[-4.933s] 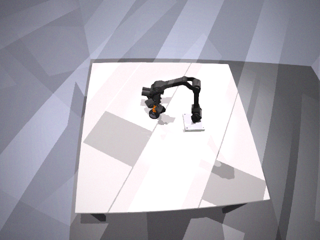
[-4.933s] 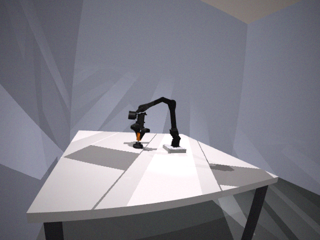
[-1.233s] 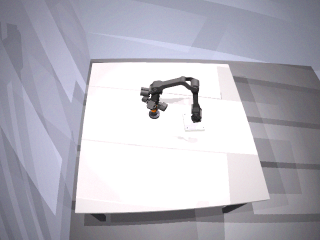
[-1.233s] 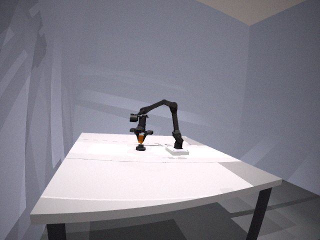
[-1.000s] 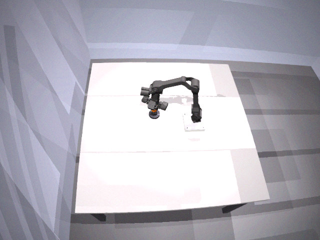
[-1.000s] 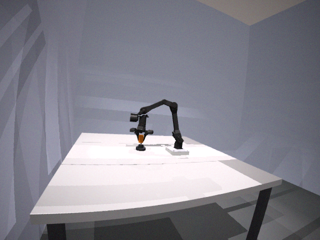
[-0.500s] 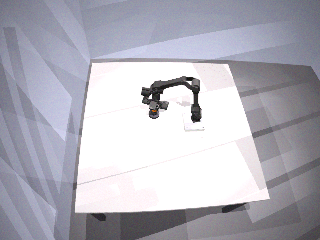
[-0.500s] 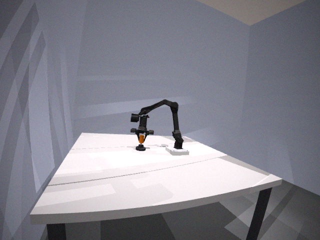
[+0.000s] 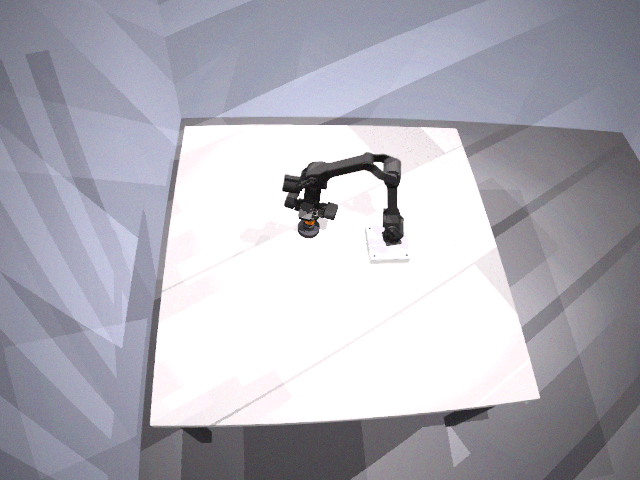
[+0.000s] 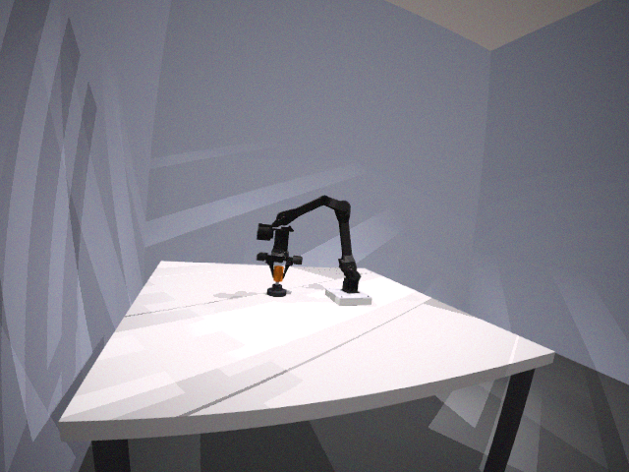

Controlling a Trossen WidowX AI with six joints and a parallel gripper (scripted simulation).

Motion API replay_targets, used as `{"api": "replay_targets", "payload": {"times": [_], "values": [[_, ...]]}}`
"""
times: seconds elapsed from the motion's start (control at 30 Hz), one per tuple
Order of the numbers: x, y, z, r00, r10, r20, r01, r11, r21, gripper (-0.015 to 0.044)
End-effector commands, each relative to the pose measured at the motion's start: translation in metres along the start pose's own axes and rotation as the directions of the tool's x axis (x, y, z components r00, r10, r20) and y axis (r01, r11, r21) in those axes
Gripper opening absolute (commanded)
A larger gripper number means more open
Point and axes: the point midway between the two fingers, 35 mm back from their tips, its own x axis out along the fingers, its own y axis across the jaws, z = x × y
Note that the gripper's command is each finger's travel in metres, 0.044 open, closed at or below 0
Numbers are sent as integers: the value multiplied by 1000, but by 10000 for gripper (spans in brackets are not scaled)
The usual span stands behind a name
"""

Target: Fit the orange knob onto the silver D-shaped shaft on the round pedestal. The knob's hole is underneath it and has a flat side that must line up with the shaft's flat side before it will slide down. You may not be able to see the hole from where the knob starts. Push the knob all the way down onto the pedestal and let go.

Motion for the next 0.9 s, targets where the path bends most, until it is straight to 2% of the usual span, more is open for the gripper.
{"api": "replay_targets", "payload": {"times": [0.0,0.2,0.4,0.87], "values": [[-2,-2,0,1000,-5,-3,5,1000,-6,0],[-5,-3,0,1000,-5,-3,5,999,-32,0],[-7,-6,0,1000,-5,-3,5,977,-214,0],[-1,-10,0,1000,-5,-3,5,977,-214,0]]}}
